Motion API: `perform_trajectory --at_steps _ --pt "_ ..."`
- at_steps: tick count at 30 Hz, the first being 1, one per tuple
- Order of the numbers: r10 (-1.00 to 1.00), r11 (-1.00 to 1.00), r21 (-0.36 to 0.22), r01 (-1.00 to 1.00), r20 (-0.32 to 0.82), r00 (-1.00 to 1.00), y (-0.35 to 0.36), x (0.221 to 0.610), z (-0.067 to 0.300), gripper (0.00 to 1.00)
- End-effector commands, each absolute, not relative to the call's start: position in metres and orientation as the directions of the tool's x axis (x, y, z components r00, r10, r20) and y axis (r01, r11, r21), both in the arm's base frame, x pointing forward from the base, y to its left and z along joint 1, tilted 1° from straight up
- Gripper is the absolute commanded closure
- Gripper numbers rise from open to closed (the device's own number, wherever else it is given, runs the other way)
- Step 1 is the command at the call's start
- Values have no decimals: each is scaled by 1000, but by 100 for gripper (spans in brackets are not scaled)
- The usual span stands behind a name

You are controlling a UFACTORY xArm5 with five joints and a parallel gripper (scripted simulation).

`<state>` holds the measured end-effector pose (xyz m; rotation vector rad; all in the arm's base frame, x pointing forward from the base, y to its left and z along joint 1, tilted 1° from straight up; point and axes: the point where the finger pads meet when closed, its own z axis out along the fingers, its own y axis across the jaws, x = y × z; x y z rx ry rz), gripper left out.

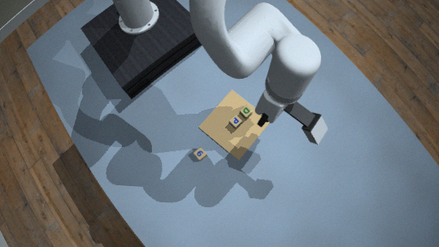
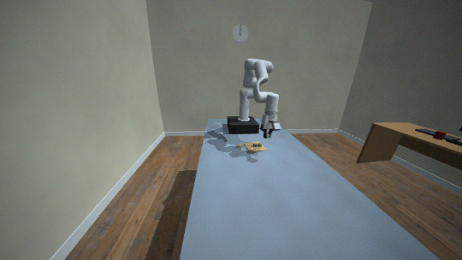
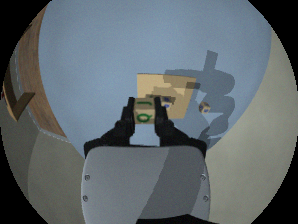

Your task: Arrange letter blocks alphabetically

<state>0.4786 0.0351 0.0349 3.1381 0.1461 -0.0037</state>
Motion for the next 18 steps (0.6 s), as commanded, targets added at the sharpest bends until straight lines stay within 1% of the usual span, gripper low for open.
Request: perform_trajectory --at_steps 1,5,7,8,18 --pt "-46 -999 0 -46 3 999 26 476 36 79" --pt "-169 -986 -1 -169 3 986 19 472 37 79" --pt "-169 -986 -1 -169 3 986 19 472 37 79" --pt "-255 -967 -1 -255 3 967 13 469 37 79" --pt "-520 -854 -1 -520 2 854 -4 459 36 79"
